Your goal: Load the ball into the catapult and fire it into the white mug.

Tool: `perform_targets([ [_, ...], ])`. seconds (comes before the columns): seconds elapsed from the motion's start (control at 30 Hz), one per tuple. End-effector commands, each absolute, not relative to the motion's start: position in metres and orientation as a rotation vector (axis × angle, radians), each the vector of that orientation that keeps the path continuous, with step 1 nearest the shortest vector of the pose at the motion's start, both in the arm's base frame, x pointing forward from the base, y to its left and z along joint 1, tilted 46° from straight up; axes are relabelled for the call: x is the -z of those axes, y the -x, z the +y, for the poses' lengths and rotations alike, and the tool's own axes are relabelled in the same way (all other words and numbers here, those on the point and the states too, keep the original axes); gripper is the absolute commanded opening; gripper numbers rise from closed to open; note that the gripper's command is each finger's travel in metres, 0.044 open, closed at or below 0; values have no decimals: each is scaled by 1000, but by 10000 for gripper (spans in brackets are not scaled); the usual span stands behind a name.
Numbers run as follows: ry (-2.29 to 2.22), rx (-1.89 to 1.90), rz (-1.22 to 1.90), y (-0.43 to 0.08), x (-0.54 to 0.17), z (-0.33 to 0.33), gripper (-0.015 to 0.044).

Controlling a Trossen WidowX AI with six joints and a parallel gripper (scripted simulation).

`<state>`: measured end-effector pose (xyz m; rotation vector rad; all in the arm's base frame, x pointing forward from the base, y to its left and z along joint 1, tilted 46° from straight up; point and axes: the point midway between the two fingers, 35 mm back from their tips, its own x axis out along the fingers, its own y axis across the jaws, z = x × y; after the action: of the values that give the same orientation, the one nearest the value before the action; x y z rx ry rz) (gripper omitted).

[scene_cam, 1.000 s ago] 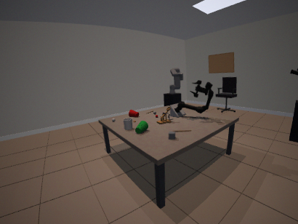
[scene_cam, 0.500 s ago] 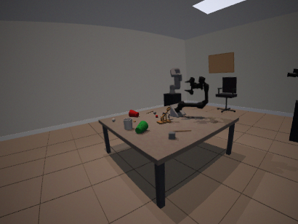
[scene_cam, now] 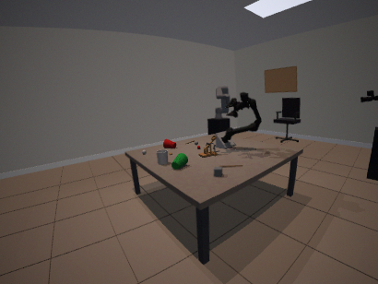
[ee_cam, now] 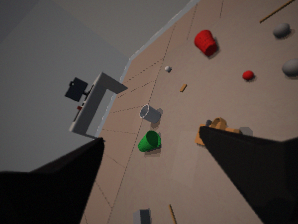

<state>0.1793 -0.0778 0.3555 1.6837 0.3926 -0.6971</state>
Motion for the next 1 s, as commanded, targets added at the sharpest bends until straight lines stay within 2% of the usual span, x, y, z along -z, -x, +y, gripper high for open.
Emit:
perform_targets([
  [0.0, -1591, 659, 543, -200, -338, -82, 440],
  [0.97, -1038, 115, 1307, -283, -214, -52, 440],
])
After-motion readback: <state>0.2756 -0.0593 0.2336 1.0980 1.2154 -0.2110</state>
